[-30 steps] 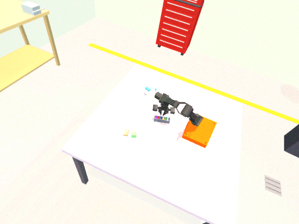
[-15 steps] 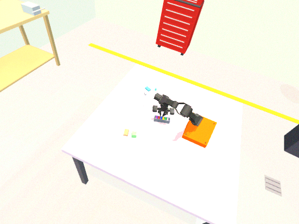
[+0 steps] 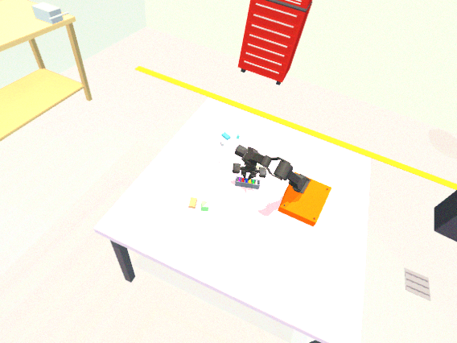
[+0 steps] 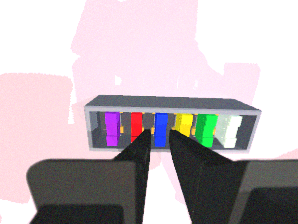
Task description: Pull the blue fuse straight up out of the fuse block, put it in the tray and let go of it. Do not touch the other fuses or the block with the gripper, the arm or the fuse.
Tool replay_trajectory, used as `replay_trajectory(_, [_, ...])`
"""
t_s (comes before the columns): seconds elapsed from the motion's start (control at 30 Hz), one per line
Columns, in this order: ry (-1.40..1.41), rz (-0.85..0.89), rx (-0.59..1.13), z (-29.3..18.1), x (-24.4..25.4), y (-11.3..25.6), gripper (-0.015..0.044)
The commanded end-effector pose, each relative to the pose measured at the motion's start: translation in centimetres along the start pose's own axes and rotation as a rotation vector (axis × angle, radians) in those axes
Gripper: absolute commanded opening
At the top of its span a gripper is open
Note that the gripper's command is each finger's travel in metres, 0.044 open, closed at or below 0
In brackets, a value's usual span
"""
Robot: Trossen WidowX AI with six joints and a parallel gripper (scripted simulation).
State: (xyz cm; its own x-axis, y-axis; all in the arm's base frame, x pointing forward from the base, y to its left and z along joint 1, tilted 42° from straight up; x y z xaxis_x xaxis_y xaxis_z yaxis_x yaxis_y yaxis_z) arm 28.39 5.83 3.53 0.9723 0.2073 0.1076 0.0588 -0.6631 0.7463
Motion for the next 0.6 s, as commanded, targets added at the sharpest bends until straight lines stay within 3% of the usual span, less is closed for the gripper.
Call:
replay_trajectory(0.0, [-0.008,-0.002,0.005,0.0,-0.21,-0.36,0.0074])
replay_trajectory(0.57, [-0.008,-0.002,0.006,0.0,-0.21,-0.77,0.0074])
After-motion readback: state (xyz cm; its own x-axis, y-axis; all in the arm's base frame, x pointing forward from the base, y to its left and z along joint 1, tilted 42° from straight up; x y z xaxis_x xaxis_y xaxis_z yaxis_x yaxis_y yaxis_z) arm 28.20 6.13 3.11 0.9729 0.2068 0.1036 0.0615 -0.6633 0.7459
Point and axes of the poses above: the point midway between the two fingers, 35 mm back from their tips, its own y axis back along the fingers, its own x axis across the jaws, z = x × y, the point moved 7 cm from there along y, back along the fingers, and after that the axes turned 12 degrees about -y, right-handed, at the moved point
